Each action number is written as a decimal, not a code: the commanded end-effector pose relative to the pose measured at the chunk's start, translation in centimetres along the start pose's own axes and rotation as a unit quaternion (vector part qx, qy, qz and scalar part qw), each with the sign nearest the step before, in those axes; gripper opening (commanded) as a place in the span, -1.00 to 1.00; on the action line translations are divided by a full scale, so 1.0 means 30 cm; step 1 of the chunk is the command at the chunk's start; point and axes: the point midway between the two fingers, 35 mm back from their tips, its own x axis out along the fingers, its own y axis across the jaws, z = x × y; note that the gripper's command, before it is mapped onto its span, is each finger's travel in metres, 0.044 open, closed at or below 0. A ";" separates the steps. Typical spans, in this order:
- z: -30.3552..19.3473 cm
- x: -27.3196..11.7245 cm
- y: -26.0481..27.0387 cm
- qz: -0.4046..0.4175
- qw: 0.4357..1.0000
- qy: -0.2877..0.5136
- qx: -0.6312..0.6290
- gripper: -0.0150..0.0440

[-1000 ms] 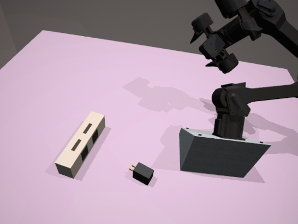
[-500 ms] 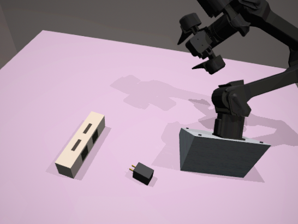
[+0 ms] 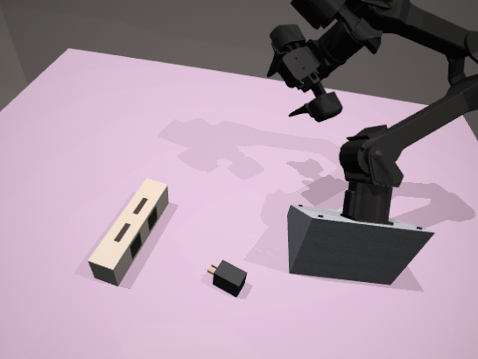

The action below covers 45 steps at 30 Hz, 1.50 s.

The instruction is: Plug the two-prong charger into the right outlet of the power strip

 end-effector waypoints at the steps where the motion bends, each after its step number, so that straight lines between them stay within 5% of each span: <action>1: 0.040 0.007 -0.006 0.009 1.000 -0.010 0.022 1.00; 45: 0.460 0.080 0.104 0.145 0.974 -0.042 0.170 1.00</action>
